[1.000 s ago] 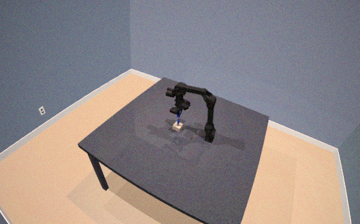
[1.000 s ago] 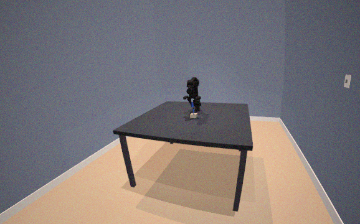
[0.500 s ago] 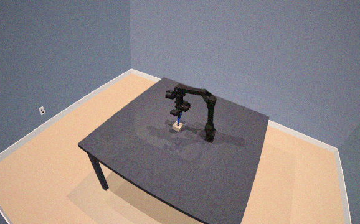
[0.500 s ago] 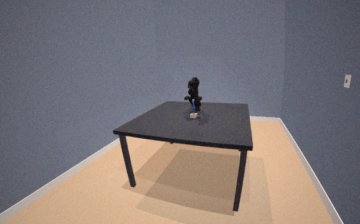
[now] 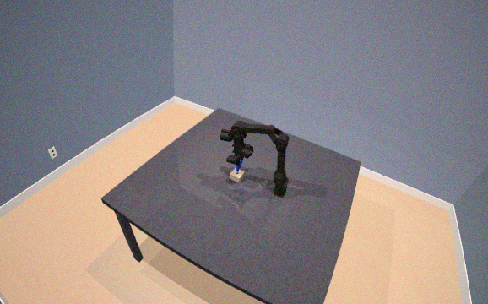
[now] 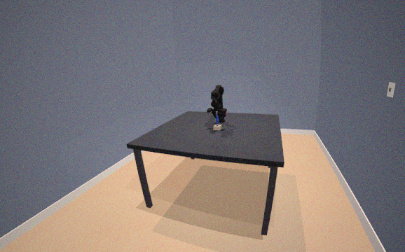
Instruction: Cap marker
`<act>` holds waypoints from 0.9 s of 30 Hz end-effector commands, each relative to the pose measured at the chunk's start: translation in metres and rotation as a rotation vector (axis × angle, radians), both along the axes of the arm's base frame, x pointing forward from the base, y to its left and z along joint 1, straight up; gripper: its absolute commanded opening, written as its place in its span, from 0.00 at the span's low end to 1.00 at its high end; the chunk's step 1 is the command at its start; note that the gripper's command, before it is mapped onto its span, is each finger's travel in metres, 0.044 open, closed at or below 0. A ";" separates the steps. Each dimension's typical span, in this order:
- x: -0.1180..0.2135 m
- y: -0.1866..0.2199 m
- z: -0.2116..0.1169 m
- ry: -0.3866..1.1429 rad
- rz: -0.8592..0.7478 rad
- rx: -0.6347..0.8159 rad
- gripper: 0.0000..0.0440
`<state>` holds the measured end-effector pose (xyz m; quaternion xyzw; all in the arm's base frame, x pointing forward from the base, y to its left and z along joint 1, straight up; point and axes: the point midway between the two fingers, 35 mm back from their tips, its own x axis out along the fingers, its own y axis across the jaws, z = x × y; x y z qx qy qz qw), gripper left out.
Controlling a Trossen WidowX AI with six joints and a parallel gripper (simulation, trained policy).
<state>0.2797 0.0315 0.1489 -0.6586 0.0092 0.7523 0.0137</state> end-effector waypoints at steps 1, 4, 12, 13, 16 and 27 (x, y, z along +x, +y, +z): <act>-0.004 0.001 -0.016 0.036 0.014 0.015 0.00; -0.005 0.001 -0.024 0.043 0.024 0.021 0.00; -0.008 0.002 -0.043 0.055 0.056 0.027 0.06; -0.008 0.001 -0.045 0.057 0.058 0.026 0.12; -0.011 0.002 -0.046 0.065 0.064 0.029 0.15; -0.013 0.002 -0.047 0.074 0.066 0.033 0.28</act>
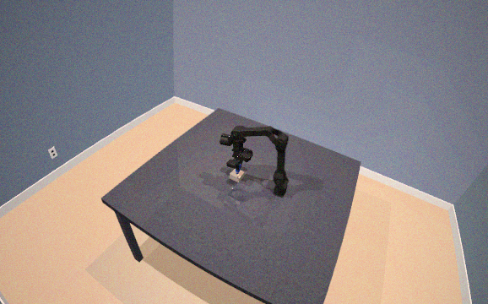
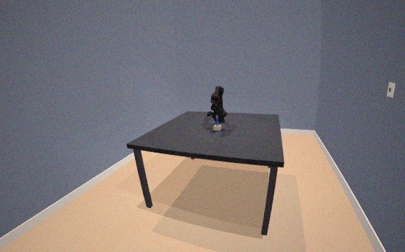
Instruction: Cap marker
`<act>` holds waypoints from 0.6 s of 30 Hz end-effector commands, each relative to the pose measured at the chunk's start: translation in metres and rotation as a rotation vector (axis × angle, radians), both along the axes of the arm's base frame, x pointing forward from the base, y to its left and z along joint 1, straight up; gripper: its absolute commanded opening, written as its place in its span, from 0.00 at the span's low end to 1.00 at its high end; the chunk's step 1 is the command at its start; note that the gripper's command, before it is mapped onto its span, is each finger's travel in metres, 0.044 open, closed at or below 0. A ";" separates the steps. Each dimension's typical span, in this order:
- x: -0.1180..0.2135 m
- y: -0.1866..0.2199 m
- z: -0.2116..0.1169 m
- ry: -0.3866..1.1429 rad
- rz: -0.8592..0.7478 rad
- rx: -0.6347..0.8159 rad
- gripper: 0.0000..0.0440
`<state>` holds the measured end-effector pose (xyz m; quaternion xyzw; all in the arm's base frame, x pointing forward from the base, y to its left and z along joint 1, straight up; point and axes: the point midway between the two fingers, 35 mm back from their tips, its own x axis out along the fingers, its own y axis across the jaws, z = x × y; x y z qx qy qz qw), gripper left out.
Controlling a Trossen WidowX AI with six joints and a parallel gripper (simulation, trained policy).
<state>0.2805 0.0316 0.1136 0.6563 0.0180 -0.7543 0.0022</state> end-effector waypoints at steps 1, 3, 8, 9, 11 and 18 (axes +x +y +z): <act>-0.014 0.002 -0.011 0.068 0.007 0.011 0.29; -0.014 0.002 -0.011 0.069 0.007 0.011 0.32; -0.021 0.003 -0.011 0.086 0.013 0.021 0.40; -0.023 0.003 -0.010 0.090 0.015 0.025 0.43; -0.027 0.004 -0.008 0.093 0.018 0.033 0.53; -0.034 0.005 -0.006 0.080 0.031 0.053 0.94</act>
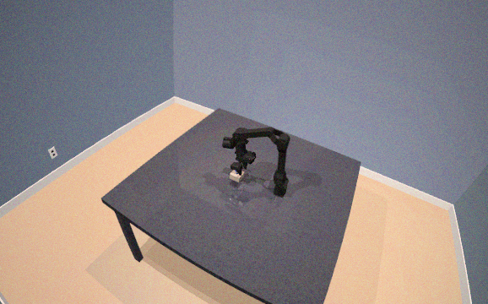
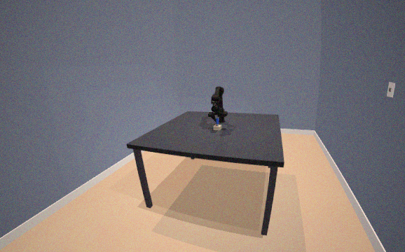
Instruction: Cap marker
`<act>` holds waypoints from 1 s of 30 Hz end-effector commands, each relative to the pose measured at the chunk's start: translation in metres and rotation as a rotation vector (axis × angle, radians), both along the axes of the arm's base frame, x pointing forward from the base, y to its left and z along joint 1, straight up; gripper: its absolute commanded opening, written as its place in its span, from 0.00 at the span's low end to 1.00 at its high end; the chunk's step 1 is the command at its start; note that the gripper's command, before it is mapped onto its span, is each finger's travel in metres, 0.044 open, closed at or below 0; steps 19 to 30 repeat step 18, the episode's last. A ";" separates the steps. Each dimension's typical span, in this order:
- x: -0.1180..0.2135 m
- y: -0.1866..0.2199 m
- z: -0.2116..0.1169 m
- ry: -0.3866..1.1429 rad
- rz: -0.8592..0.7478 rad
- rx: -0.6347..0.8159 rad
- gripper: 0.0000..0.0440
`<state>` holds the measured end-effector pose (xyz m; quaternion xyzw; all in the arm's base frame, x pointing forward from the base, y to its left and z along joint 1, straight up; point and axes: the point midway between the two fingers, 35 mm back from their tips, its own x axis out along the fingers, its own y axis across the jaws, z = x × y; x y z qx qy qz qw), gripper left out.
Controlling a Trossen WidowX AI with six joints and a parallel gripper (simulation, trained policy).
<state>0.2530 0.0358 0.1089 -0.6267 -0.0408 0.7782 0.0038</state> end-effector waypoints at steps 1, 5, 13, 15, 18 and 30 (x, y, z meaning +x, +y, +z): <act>-0.006 0.001 0.000 -0.003 0.011 0.015 1.00; -0.004 0.002 0.005 -0.042 0.013 0.029 1.00; 0.003 0.004 0.030 -0.131 0.022 0.055 1.00; 0.004 0.004 0.035 -0.147 0.019 0.059 1.00; 0.005 0.004 0.043 -0.171 0.016 0.064 1.00; 0.005 0.004 0.043 -0.171 0.016 0.064 1.00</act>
